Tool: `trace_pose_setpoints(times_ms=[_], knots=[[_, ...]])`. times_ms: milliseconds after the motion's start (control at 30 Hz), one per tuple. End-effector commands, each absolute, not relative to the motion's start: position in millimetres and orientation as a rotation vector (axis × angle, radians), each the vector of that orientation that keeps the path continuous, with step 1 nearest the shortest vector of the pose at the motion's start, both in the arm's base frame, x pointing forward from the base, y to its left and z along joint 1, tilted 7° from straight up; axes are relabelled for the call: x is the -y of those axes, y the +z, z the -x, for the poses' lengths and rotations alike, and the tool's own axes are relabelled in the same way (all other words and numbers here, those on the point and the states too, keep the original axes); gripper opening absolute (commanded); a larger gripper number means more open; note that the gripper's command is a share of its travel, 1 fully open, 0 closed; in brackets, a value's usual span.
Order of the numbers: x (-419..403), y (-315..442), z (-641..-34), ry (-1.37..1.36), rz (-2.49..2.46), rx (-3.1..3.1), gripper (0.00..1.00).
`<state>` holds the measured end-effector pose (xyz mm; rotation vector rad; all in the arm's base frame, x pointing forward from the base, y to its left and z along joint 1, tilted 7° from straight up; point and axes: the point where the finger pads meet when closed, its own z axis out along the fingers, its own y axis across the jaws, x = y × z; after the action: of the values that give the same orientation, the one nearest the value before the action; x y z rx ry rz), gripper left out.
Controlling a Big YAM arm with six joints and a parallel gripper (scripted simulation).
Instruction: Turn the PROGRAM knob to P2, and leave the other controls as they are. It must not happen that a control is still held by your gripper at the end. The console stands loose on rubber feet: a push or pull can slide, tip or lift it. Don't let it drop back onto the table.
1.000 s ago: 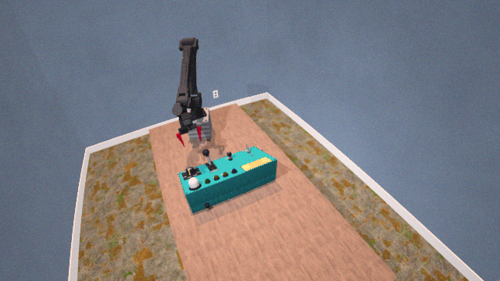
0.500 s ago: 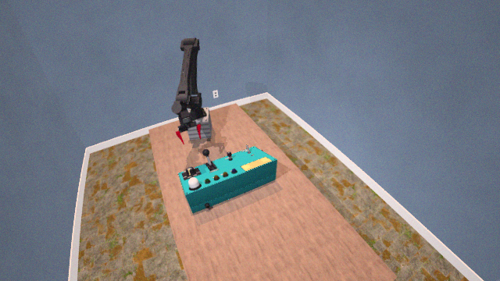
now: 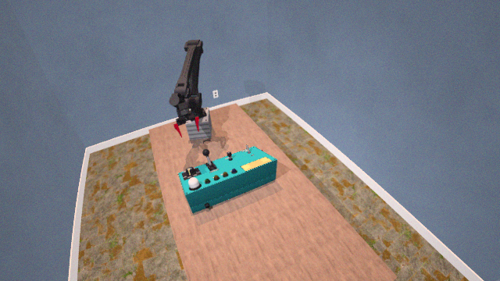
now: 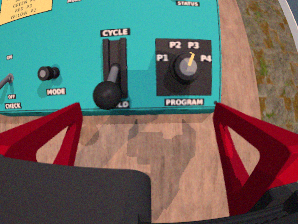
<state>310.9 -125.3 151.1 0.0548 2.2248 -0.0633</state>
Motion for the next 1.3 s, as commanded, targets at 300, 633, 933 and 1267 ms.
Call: trace_pose_setpoints(times_ms=[300, 633, 933, 1267], knots=[[137.0, 223.5, -310.2, -0.119, -0.021, -2.161, 1.00], [137.3, 222.9, -311.4, -0.117, -0.020, -2.172, 1.00], [169.4, 193.6, -349.4, -0.112, -0.020, -2.405, 1.00], [202.0, 168.7, -374.9, -0.132, -0.016, -2.572, 1.00]])
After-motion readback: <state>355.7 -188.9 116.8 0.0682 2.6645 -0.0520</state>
